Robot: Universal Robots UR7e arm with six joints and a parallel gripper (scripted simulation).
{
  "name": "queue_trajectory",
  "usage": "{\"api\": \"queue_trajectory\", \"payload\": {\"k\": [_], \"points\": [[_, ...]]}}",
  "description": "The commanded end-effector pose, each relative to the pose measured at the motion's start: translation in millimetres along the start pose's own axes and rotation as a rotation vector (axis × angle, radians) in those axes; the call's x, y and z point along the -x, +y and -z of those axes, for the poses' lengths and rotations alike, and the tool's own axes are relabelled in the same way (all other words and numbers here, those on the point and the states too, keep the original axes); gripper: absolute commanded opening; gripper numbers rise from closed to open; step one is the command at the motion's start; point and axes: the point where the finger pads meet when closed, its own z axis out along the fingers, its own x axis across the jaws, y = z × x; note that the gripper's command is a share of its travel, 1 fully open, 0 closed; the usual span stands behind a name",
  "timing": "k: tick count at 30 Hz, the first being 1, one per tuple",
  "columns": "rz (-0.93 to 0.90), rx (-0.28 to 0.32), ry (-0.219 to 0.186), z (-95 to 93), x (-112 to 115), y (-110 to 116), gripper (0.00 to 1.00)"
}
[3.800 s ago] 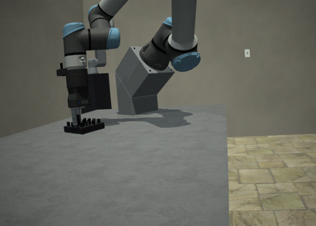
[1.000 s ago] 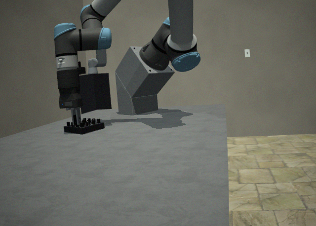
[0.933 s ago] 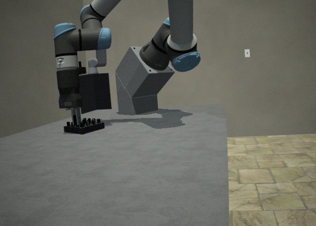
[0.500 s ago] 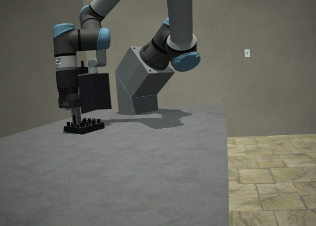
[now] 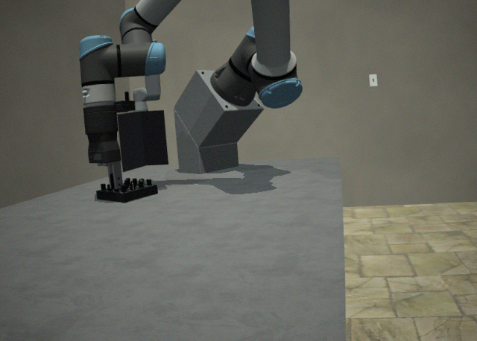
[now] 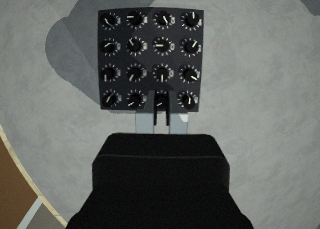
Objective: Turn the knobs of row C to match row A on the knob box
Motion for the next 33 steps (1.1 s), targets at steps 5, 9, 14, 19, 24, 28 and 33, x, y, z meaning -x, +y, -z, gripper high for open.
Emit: {"api": "queue_trajectory", "payload": {"k": [5,9,14,19,24,28,33], "points": [[-0.046,0.000,-0.001,-0.2,0.9,0.0,0.30],[-0.052,0.000,-0.001,-0.2,0.8,0.0,0.30],[-0.055,0.000,-0.001,-0.2,0.7,0.0,0.30],[-0.055,0.000,-0.001,-0.2,0.7,0.0,0.30],[-0.055,0.000,-0.001,-0.2,0.7,0.0,0.30],[-0.055,0.000,-0.001,-0.2,0.7,0.0,0.30],[-0.055,0.000,-0.001,-0.2,0.7,0.1,0.46]]}}
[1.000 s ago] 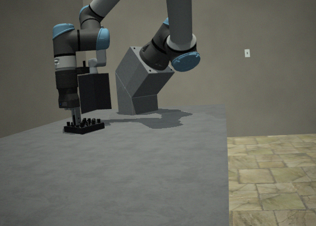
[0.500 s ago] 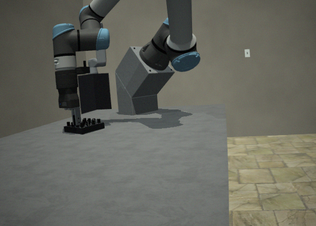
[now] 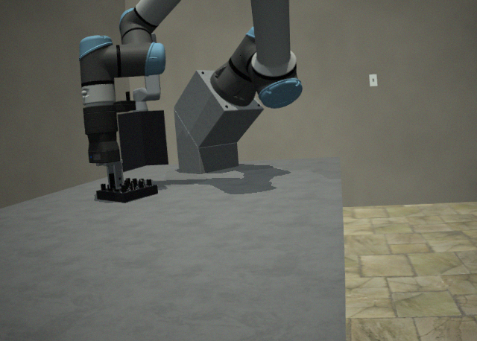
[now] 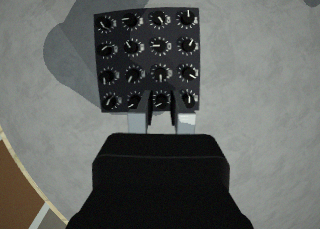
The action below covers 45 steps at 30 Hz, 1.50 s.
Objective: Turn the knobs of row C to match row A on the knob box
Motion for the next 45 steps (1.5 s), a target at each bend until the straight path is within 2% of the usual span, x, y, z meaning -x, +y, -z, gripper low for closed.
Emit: {"api": "queue_trajectory", "payload": {"k": [1,20,38,45], "points": [[-0.002,0.000,0.001,-0.1,1,0,0.46],[-0.002,0.001,0.000,1.0,1,0,0.46],[0.001,0.004,-0.003,37.7,1,2,0.46],[0.000,0.003,-0.002,39.7,1,1,0.46]]}}
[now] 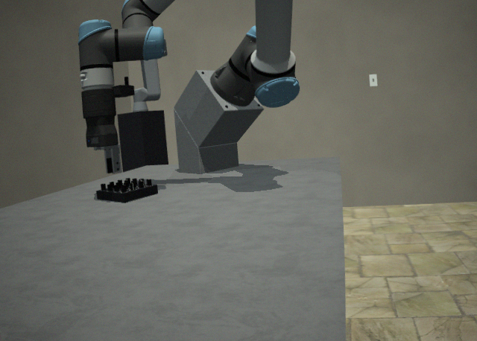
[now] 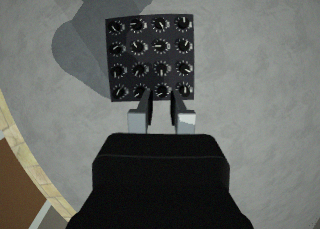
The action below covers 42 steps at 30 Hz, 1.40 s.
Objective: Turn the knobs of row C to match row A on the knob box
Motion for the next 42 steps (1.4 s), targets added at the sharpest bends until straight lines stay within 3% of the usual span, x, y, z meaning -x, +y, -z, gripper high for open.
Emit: {"api": "queue_trajectory", "payload": {"k": [1,22,42], "points": [[0.000,-0.002,0.000,3.1,0.1,-0.3,0.46],[0.047,-0.003,0.002,2.8,-0.1,-2.4,0.46],[0.470,-0.002,0.003,8.5,3.6,-6.3,0.46]]}}
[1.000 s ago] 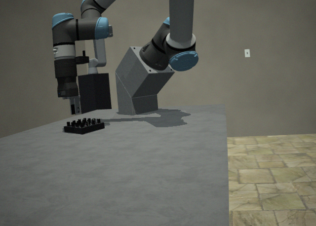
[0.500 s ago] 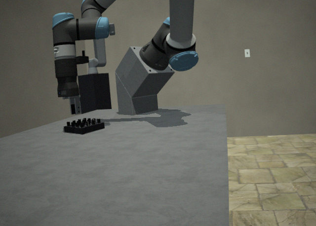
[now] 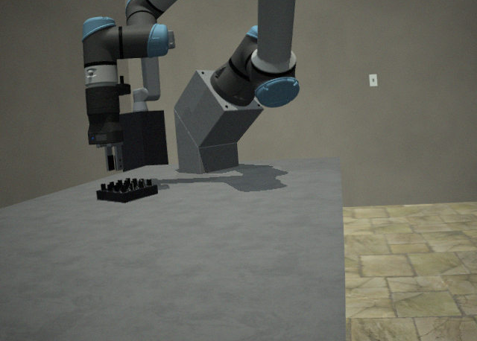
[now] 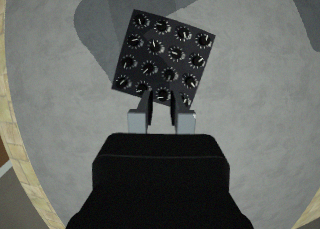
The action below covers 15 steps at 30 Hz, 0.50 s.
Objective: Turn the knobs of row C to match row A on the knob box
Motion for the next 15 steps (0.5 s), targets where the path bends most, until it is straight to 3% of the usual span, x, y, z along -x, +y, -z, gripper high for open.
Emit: {"api": "queue_trajectory", "payload": {"k": [1,15], "points": [[0.156,0.002,0.007,3.2,1.1,-1.7,0.46],[0.467,0.003,0.006,7.1,2.5,-2.0,0.46]]}}
